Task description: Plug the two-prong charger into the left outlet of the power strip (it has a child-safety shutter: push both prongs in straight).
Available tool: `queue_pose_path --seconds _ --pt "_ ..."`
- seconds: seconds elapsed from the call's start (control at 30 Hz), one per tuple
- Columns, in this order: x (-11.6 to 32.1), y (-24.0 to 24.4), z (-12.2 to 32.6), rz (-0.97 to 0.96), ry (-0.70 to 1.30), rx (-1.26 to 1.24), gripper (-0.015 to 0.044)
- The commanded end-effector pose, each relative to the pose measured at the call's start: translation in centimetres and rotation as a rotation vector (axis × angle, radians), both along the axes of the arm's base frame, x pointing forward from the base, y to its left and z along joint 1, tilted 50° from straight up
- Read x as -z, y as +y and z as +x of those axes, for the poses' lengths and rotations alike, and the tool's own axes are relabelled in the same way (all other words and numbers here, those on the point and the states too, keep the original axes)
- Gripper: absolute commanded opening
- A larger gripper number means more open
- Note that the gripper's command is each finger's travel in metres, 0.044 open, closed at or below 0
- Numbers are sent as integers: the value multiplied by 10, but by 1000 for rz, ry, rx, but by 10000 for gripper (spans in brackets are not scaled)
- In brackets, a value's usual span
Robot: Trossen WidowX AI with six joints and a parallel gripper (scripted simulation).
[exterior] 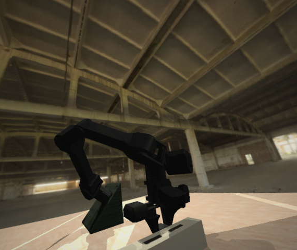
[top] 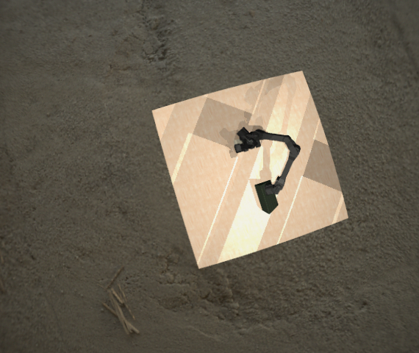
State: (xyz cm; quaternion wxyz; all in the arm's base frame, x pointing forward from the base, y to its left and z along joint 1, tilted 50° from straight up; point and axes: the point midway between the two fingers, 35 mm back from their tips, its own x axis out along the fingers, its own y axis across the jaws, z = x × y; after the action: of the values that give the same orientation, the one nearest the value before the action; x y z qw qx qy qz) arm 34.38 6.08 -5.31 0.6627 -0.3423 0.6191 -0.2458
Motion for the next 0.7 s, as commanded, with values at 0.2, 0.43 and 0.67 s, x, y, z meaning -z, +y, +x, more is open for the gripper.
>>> queue_pose_path --seconds 0.2,0.43,0.67 --pt "-1 1 4 -1 -3 -5 0" --pt "-1 2 7 -1 -3 -5 0" --pt "-1 2 10 -1 -3 -5 0"
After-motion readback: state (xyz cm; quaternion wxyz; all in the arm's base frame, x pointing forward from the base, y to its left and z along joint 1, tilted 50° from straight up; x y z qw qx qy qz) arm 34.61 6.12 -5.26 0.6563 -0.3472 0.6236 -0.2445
